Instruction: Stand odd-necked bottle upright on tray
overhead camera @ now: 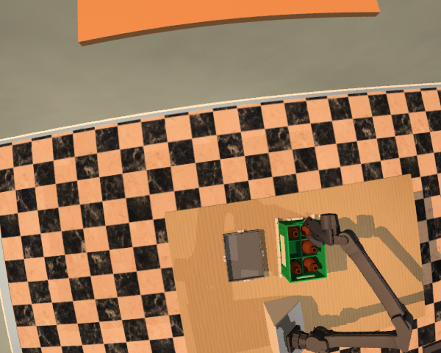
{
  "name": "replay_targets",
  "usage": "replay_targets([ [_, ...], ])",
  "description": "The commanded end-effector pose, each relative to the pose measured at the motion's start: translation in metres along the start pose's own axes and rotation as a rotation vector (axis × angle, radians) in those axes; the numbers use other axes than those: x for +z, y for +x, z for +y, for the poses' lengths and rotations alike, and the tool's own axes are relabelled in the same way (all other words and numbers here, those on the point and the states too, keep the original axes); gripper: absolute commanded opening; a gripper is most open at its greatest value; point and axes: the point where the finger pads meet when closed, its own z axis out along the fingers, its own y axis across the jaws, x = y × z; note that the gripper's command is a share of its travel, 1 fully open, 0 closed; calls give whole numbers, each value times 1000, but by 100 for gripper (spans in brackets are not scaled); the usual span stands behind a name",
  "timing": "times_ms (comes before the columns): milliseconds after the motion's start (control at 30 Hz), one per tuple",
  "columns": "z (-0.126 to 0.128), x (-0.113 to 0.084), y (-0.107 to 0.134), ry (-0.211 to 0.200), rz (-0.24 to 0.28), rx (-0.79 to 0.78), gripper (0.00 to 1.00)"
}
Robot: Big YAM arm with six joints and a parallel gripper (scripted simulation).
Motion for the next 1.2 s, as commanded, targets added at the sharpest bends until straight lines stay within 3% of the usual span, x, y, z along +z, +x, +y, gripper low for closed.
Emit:
replay_targets([
  [0, -1, 15, 0, -14, 16, 1, 61],
  [33, -1, 15, 0, -14, 16, 1, 61],
  [67, -1, 15, 0, -14, 16, 1, 0],
  [1167, -1, 15, 1, -16, 18, 1, 0],
])
